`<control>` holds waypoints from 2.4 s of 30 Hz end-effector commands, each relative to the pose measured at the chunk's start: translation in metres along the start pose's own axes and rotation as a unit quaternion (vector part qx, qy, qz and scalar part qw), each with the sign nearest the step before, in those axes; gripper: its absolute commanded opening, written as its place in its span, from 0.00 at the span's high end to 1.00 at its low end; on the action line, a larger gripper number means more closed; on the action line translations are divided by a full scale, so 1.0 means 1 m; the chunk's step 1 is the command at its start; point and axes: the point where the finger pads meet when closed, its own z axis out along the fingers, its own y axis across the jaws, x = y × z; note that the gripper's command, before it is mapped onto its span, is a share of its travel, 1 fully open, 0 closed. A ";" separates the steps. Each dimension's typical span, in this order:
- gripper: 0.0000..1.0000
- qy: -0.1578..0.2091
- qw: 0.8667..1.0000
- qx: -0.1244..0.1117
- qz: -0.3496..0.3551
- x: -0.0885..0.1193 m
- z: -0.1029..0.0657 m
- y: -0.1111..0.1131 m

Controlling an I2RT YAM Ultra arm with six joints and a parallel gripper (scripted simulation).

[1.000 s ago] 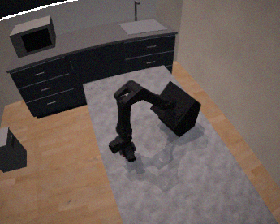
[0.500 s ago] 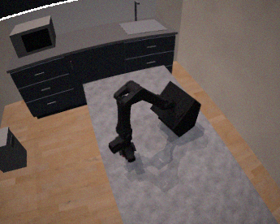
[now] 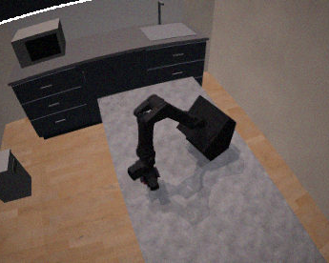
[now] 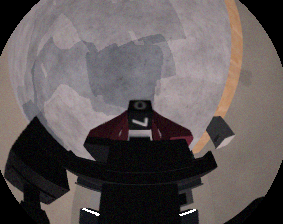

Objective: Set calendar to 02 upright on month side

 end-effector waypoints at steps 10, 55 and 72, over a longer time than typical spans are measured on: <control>0.73 -0.005 1.000 0.004 0.000 -0.002 -0.002 -0.003; 0.73 -0.005 1.000 0.004 0.000 -0.002 -0.002 -0.003; 0.57 -0.005 1.000 0.004 0.000 -0.002 -0.002 -0.003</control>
